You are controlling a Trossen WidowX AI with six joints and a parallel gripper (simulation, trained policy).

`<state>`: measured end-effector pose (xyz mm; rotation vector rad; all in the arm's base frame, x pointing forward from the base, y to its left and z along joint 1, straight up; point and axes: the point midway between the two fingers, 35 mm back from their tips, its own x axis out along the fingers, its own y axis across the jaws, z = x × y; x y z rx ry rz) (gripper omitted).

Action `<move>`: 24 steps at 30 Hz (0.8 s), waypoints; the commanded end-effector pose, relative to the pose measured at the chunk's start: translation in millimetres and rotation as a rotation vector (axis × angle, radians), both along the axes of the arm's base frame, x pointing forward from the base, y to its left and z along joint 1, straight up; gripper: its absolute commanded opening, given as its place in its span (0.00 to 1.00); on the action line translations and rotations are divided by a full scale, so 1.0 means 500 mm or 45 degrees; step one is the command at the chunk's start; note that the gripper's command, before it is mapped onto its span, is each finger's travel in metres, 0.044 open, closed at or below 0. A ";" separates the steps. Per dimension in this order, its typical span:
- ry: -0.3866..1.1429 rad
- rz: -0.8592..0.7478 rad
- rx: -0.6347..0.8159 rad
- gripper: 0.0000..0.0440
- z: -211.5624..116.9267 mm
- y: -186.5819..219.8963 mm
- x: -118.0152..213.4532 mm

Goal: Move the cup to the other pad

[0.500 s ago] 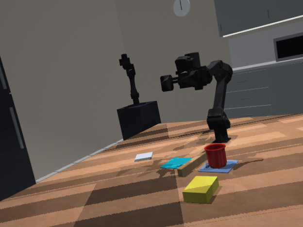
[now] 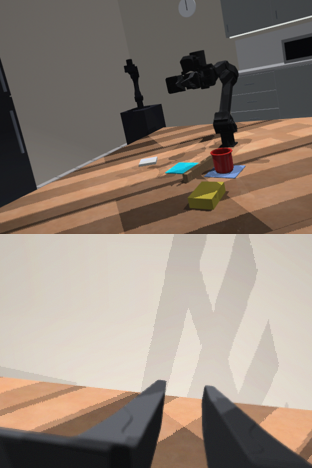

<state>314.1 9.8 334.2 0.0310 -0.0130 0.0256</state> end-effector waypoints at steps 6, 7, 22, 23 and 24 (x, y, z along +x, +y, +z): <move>0.106 0.049 0.088 0.23 -0.003 0.022 0.017; 0.119 0.054 0.100 0.23 -0.003 0.024 0.018; 0.343 0.099 0.297 0.26 -0.006 0.065 0.043; 0.359 0.100 0.311 0.27 -0.006 0.067 0.044; 0.376 0.101 0.325 0.27 -0.007 0.070 0.045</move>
